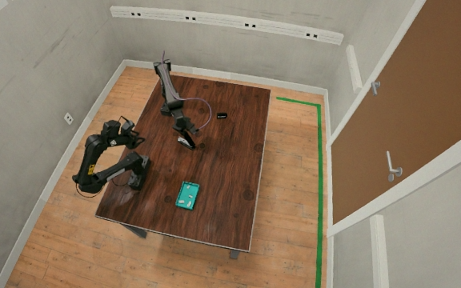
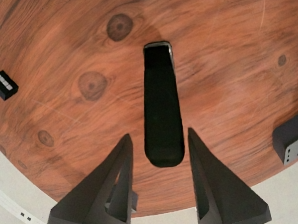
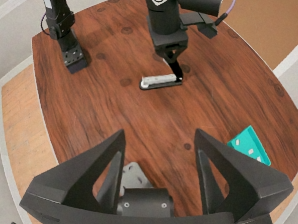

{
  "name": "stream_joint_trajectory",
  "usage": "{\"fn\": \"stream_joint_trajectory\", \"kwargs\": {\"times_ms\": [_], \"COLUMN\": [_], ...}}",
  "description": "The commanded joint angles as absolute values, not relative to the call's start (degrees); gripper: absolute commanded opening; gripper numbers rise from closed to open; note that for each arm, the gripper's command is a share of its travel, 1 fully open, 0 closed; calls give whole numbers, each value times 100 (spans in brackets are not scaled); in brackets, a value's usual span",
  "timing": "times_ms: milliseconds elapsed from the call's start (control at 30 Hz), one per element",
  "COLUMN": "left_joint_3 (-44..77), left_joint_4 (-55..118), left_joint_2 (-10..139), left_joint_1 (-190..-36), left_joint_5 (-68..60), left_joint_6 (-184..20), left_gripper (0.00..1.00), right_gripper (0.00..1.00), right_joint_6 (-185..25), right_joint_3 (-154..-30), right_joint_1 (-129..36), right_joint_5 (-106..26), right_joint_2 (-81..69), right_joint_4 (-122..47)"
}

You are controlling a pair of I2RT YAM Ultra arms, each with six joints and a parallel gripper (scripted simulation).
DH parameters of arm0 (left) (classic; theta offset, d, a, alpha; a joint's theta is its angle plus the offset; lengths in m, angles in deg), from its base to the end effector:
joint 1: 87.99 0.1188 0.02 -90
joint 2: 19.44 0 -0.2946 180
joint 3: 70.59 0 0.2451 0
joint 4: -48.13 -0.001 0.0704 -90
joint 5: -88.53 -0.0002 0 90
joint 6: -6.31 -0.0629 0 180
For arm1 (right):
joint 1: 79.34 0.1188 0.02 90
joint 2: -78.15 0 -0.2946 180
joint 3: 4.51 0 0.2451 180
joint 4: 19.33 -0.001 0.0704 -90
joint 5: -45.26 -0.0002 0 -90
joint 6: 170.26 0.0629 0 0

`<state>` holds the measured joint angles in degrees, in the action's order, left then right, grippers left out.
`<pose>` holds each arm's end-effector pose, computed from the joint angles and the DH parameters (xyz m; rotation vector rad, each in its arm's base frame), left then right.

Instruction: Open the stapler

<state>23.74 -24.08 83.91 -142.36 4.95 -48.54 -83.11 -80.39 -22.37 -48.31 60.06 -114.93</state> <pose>0.2105 -0.2799 0.2356 0.4806 2.9146 -0.0419 -0.0108 -0.0220 0.3359 -1.1001 1.9817 0.4421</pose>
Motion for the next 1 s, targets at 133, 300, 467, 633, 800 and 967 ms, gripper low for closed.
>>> {"fn": "stream_joint_trajectory", "kwargs": {"times_ms": [133, 300, 467, 633, 800, 967], "left_joint_3": [2785, 2979, 3318, 3780, 3738, 3726], "left_joint_4": [-2774, -2957, -3363, -4000, -3932, -3392], "left_joint_2": [8144, 8211, 8076, 8166, 8298, 8194], "left_joint_1": [-14240, -14337, -14395, -14390, -14334, -14435], "left_joint_5": [492, 525, 558, 500, 445, 639], "left_joint_6": [-4795, -4732, -4677, -4669, -4679, -4866], "left_gripper": [46, 46, 46, 46, 46, 50], "right_gripper": [57, 57, 57, 57, 57, 57], "right_joint_6": [-8264, -8264, -8264, -8264, -8264, -8264], "right_joint_3": [-8257, -8257, -8257, -8257, -8257, -8257], "right_joint_1": [-2220, -2220, -2220, -2220, -2220, -2220], "right_joint_5": [-4845, -4845, -4845, -4845, -4845, -4845], "right_joint_2": [6018, 6018, 6018, 6018, 6018, 6018], "right_joint_4": [-11458, -11458, -11458, -11458, -11458, -11458]}}
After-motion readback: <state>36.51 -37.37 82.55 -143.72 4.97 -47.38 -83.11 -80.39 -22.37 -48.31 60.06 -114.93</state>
